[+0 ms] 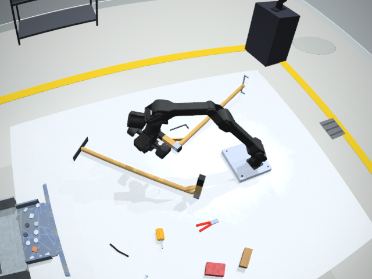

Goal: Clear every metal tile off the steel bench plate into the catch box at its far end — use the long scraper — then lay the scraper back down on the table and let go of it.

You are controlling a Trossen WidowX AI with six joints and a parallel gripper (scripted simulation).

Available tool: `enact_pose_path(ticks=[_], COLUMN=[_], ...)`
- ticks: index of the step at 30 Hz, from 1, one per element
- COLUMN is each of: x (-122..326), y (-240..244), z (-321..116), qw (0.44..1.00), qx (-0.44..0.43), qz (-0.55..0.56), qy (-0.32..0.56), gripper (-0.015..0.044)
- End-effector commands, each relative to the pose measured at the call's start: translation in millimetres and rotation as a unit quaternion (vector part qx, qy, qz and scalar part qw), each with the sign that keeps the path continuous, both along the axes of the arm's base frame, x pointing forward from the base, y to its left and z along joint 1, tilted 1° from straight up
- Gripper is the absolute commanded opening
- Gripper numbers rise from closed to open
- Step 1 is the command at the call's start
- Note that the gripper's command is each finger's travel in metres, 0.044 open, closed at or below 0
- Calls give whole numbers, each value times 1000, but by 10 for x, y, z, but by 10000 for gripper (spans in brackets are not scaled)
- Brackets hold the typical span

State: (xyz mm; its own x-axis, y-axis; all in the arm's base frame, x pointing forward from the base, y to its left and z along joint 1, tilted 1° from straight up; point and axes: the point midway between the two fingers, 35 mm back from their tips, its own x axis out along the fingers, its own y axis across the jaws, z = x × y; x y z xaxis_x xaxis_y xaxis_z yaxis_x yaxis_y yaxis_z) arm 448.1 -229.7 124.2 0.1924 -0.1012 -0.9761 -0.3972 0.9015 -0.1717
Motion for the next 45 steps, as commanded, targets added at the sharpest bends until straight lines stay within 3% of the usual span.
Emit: enact_pose_path(ticks=[1, 30, 45], x=[-30, -144, -121], y=[3, -43, -58], z=[39, 193, 59], qw=[999, 912, 907], qx=[11, 78, 80], qz=[-52, -399, -410], qy=[-6, -46, -48], gripper=[0, 0, 0])
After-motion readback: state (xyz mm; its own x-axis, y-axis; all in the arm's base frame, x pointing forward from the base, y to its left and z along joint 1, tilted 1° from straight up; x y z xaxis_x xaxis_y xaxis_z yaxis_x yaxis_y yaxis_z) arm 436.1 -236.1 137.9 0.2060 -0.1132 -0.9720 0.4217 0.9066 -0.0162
